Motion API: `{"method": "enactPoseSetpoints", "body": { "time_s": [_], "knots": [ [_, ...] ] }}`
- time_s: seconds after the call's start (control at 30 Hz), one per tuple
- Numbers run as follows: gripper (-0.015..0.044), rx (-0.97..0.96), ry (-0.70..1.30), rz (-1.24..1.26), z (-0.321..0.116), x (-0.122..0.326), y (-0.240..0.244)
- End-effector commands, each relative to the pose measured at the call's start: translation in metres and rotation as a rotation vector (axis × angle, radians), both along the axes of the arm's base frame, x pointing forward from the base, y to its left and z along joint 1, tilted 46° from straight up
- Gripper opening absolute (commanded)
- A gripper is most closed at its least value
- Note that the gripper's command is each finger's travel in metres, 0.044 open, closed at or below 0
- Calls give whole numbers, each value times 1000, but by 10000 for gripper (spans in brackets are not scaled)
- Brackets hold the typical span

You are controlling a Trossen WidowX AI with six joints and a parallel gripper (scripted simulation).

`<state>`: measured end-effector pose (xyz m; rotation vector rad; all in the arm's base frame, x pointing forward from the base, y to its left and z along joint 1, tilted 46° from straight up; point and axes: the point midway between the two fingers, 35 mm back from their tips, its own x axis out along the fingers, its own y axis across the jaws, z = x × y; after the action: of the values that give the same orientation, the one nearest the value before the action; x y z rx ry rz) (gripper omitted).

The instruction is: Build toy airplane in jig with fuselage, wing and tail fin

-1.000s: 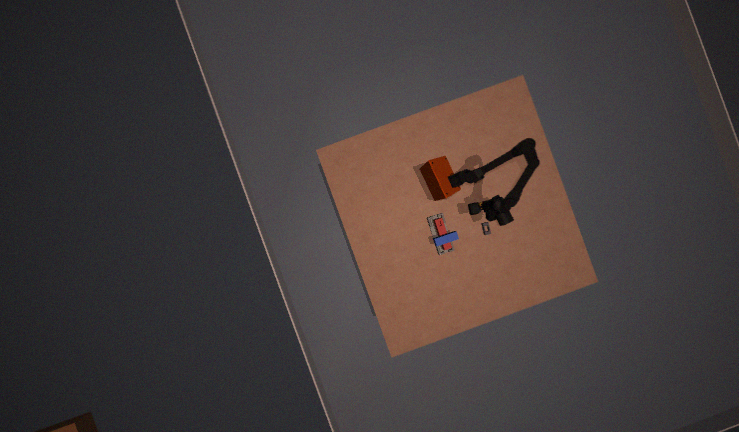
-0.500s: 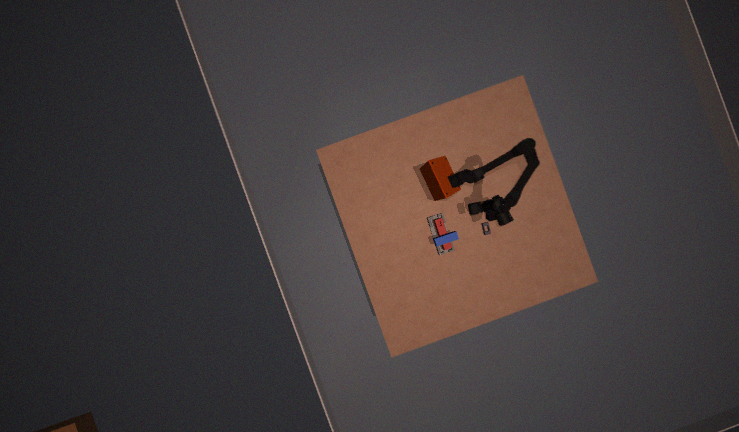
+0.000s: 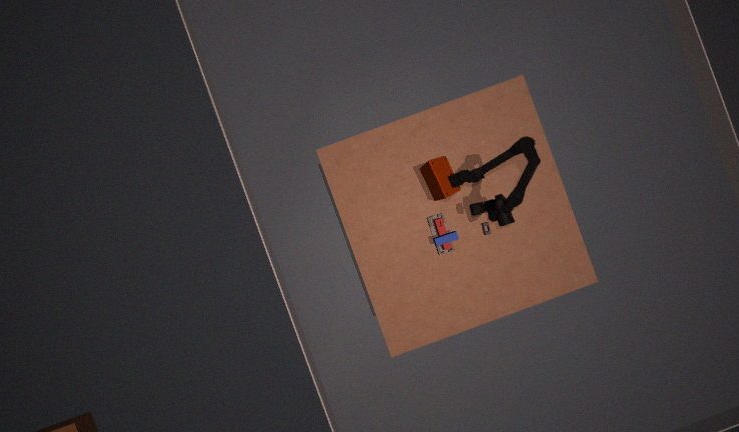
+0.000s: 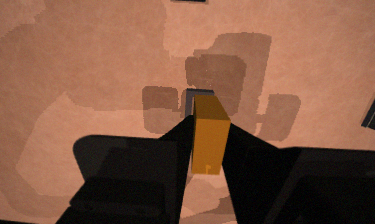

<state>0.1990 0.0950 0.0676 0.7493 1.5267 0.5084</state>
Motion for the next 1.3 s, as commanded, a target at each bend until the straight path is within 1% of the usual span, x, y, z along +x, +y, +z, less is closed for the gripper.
{"method": "enactPoseSetpoints", "body": {
  "time_s": [0.0,0.97,1.1,1.27],
  "knots": [
    [0,-11,2,0,7,3,-9],
    [0,-7,44,8,71,0,-70],
    [0,-6,45,8,72,1,-72],
    [0,-13,41,7,62,7,-82]
  ]
}}
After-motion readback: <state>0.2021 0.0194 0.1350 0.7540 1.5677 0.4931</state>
